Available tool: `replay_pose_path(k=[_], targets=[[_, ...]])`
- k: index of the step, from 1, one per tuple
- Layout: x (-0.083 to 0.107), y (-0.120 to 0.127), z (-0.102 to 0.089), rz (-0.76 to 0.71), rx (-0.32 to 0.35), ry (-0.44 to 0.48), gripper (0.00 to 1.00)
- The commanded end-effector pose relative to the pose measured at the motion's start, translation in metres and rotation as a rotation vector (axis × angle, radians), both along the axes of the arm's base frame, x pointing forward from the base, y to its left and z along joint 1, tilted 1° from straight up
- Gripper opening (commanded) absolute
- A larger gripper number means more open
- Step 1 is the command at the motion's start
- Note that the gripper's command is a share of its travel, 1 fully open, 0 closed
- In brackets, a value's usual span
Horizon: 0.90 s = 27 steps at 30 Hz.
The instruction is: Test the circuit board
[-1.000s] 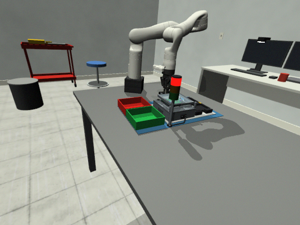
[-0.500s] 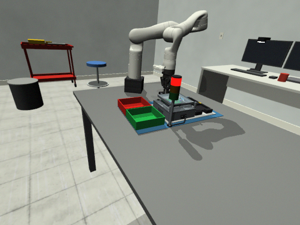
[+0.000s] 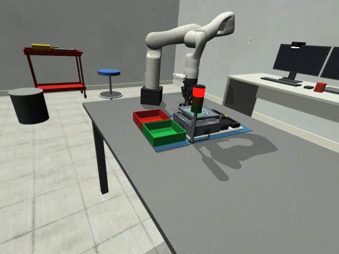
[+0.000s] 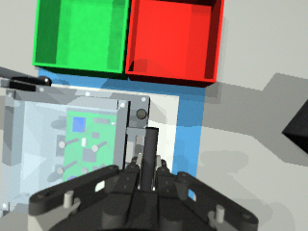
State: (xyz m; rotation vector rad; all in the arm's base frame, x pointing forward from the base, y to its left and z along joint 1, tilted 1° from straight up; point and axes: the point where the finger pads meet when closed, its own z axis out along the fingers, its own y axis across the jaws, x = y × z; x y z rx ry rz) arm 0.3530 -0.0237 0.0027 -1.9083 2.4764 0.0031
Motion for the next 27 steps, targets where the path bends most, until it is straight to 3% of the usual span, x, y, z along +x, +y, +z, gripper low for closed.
replay_pose_path(k=[1, 27], targets=[[0.0, 0.0, 0.001, 0.0, 0.0, -0.001, 0.0], [0.002, -0.001, 0.018, 0.0, 0.0, -0.001, 0.0]])
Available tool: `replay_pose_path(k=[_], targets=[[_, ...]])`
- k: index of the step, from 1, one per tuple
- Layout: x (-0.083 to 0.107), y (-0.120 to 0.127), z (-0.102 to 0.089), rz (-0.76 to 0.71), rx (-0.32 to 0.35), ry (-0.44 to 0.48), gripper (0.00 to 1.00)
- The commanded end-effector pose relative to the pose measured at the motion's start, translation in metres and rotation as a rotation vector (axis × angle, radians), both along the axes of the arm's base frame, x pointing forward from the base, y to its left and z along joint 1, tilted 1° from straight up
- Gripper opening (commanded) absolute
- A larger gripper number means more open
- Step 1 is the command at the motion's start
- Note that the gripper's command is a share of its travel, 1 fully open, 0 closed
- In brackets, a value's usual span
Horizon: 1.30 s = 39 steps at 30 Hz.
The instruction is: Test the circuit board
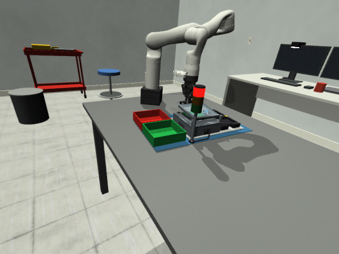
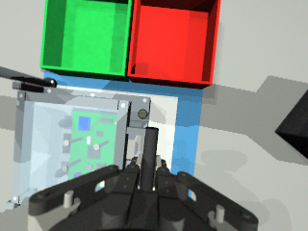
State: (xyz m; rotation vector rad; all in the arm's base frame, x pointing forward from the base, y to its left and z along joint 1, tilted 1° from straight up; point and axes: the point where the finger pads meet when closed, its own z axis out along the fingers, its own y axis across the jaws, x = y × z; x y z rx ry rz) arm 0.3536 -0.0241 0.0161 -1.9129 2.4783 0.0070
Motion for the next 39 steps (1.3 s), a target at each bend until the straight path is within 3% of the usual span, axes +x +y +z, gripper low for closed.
replay_pose_path(k=[1, 20, 39], targets=[[0.001, 0.0, 0.006, -0.001, 0.001, -0.006, 0.0], [0.008, -0.002, 0.037, -0.001, 0.001, -0.006, 0.0], [0.036, -0.011, 0.093, -0.001, 0.001, -0.006, 0.0]])
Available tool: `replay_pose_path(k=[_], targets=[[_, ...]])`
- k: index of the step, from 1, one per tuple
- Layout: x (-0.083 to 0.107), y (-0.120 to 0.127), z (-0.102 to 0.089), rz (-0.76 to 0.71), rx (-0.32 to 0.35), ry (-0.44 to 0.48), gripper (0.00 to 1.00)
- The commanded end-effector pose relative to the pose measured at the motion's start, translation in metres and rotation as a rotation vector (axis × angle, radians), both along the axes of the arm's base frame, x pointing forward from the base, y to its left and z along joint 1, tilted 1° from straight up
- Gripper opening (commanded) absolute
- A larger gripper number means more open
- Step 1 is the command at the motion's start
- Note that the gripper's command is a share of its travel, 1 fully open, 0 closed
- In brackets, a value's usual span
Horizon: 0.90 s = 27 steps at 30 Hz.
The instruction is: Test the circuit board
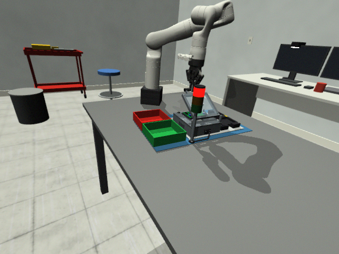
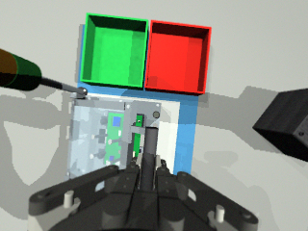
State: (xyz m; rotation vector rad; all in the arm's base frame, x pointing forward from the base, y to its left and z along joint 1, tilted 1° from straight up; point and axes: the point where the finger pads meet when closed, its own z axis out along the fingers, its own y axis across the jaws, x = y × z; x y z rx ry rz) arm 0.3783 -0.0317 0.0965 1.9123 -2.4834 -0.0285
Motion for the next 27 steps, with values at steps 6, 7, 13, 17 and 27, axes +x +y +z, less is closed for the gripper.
replay_pose_path(k=[6, 7, 13, 17, 27], targets=[[0.025, -0.007, 0.031, 0.001, 0.001, -0.029, 0.0], [0.028, -0.008, 0.033, 0.001, 0.001, -0.029, 0.0], [0.044, -0.012, 0.047, 0.001, 0.001, -0.029, 0.0], [0.049, -0.014, 0.052, 0.001, 0.001, -0.029, 0.0], [0.077, -0.021, 0.069, 0.001, 0.001, -0.029, 0.0]])
